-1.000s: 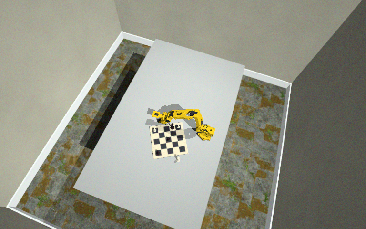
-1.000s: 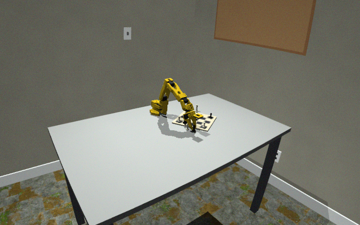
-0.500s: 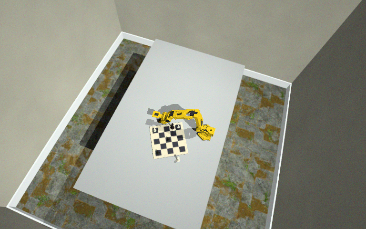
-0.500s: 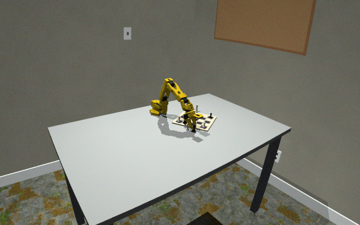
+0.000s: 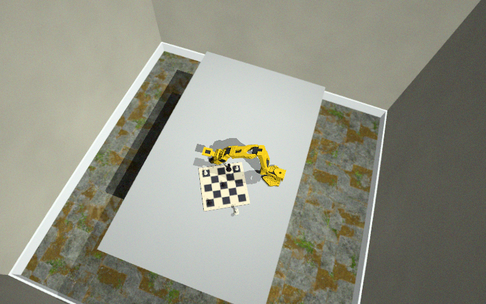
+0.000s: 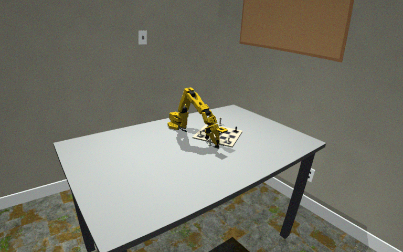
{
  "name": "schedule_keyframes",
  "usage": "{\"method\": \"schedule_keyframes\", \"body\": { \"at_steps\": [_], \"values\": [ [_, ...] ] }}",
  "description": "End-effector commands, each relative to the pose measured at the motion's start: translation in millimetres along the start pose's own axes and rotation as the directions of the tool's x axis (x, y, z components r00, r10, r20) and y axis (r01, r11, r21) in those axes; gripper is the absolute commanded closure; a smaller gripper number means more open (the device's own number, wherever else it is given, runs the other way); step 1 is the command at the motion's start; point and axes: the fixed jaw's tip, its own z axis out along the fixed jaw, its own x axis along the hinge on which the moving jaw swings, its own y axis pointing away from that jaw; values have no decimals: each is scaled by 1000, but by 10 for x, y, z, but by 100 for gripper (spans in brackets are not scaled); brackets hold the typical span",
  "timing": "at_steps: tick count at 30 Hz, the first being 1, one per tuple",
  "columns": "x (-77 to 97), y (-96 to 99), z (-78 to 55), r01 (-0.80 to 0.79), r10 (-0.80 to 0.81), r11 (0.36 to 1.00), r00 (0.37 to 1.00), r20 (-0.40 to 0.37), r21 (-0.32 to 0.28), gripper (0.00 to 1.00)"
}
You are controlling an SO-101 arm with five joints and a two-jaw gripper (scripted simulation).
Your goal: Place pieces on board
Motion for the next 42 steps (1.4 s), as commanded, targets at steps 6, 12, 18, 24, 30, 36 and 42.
{"method": "schedule_keyframes", "body": {
  "at_steps": [6, 12, 18, 24, 30, 36, 42],
  "values": [
    [67, -17, 38, -8, 8, 1000, 1000, -21, 3, 100],
    [67, -17, 38, -8, 8, 1000, 1000, -21, 3, 100],
    [67, -17, 38, -8, 8, 1000, 1000, -21, 3, 100],
    [67, -17, 38, -8, 8, 1000, 1000, -21, 3, 100],
    [57, -21, 22, -8, 8, 1000, 1000, -21, 3, 100],
    [15, -35, -46, -8, 8, 1000, 1000, -21, 6, 100],
    [-33, -38, -122, -8, 8, 1000, 1000, -20, 6, 100]
  ]
}}
